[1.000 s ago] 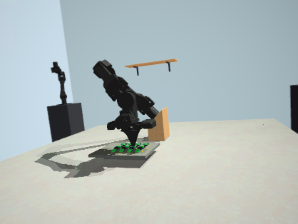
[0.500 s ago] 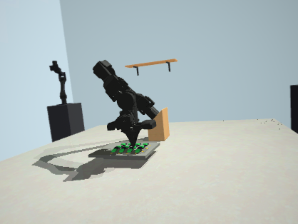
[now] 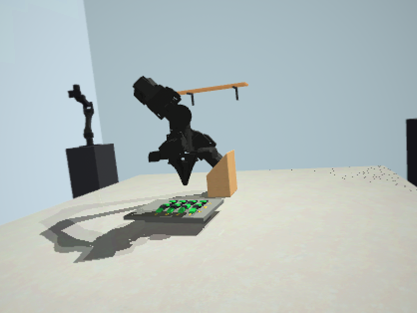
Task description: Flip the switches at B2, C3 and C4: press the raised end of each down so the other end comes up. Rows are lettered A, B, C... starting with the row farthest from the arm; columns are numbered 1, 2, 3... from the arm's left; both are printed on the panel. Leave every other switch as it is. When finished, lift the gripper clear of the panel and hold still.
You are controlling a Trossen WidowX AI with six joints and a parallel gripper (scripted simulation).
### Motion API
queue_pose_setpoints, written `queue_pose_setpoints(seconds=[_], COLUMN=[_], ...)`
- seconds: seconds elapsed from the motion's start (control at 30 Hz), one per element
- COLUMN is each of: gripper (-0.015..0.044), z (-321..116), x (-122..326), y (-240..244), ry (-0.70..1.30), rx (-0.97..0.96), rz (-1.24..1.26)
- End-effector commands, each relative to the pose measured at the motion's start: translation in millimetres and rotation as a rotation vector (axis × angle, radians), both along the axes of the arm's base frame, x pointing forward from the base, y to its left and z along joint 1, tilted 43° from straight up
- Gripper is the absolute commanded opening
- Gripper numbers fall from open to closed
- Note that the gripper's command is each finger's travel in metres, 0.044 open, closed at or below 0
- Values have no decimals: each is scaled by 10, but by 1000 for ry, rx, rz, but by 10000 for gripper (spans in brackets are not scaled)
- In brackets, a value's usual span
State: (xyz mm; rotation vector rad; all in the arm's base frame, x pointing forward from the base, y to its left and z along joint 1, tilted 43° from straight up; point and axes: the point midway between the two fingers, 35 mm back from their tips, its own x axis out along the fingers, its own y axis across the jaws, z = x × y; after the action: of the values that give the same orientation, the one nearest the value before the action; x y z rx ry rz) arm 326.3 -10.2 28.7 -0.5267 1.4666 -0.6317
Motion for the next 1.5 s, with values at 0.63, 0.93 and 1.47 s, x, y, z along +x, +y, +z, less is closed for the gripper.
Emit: queue_pose_setpoints(seconds=[0.63,0.93,1.47], gripper=[0,0,0], z=[22,-61,-154], x=[-427,-430,-430], y=[-413,-492,-578], ry=[17,17,17], rx=[1,0,0], rz=[-27,-28,-27])
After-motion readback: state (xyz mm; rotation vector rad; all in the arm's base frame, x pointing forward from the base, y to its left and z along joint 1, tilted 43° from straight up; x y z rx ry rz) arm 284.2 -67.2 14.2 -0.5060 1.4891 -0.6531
